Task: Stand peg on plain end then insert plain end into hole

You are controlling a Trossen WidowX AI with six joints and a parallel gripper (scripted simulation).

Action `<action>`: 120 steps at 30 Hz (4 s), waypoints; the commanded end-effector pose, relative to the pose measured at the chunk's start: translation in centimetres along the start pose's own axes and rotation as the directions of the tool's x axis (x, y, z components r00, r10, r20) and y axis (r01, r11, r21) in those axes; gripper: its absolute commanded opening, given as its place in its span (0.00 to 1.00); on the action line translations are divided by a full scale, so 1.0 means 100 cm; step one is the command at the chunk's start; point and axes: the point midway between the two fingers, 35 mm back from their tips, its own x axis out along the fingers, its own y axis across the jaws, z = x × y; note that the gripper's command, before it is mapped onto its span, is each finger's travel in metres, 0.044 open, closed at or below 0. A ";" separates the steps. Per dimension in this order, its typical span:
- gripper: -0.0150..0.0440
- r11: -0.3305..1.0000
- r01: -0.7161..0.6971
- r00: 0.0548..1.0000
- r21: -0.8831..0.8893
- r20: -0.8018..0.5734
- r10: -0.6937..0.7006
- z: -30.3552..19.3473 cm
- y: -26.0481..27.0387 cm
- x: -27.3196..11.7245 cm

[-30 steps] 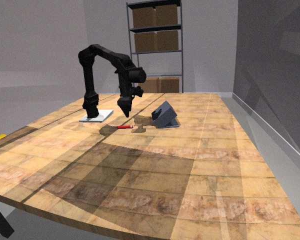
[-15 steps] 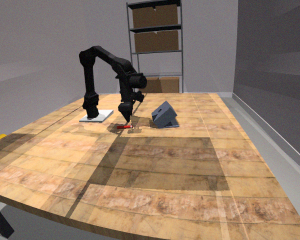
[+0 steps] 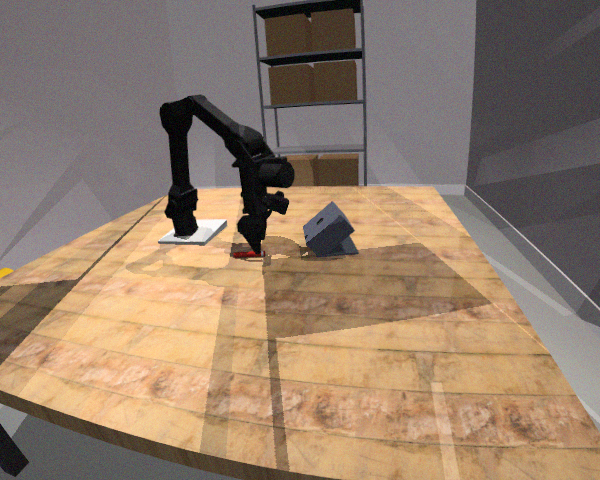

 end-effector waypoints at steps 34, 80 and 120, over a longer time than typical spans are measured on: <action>0.42 1.000 -0.008 1.000 -0.006 -0.007 0.008 -0.003 0.002 0.023; 0.34 1.000 -0.005 0.958 -0.001 0.287 0.005 -0.017 0.001 0.004; 0.34 1.000 -0.005 0.806 -0.001 0.593 0.004 -0.039 0.001 -0.010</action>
